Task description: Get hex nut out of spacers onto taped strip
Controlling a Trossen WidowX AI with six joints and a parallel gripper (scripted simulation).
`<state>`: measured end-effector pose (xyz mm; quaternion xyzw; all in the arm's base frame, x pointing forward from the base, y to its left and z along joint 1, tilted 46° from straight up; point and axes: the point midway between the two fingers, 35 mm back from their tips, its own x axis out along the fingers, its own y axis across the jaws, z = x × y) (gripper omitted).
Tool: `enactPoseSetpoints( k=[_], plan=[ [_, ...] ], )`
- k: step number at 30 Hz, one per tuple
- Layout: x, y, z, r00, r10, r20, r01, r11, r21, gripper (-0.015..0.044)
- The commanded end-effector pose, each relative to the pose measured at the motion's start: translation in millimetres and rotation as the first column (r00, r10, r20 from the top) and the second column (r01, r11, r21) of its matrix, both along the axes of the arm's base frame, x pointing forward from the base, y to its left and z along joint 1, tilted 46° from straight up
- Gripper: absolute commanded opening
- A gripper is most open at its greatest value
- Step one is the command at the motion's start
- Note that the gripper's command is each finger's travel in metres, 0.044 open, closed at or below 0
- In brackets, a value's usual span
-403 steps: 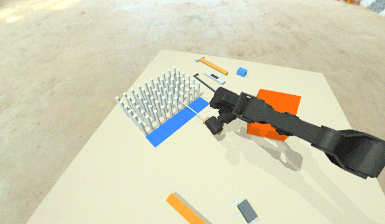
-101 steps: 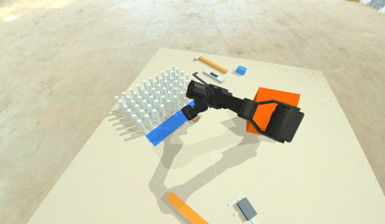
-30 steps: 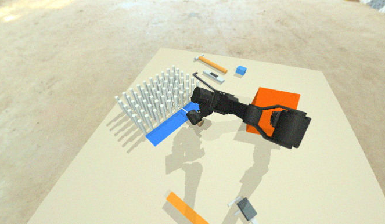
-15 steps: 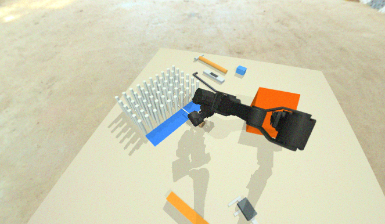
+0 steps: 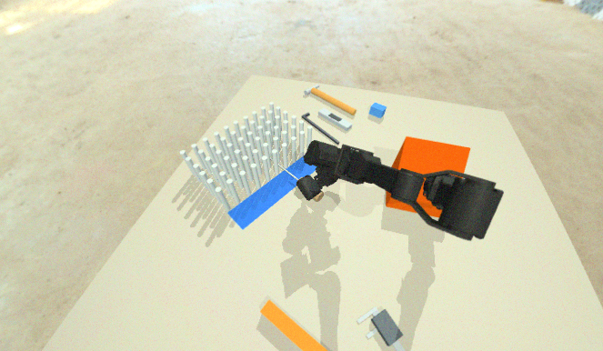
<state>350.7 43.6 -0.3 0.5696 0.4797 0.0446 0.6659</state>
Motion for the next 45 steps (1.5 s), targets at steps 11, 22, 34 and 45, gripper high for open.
enactPoseSetpoints(
  k=[11,22,34,45],
  plan=[
    [-10.1,4.2,4.3,1.0,-0.003,-0.004,0.003,1.0,0.005,0.0],
    [-15.6,6.8,6.5,1.0,-0.002,-0.004,0.002,1.0,0.005,0.0],
    [-21.6,9.6,9.0,1.0,-0.002,-0.004,0.002,1.0,0.005,0.0],
    [-26.8,12.1,11.1,1.0,-0.002,-0.005,0.002,1.0,0.006,0.0]
  ],
)
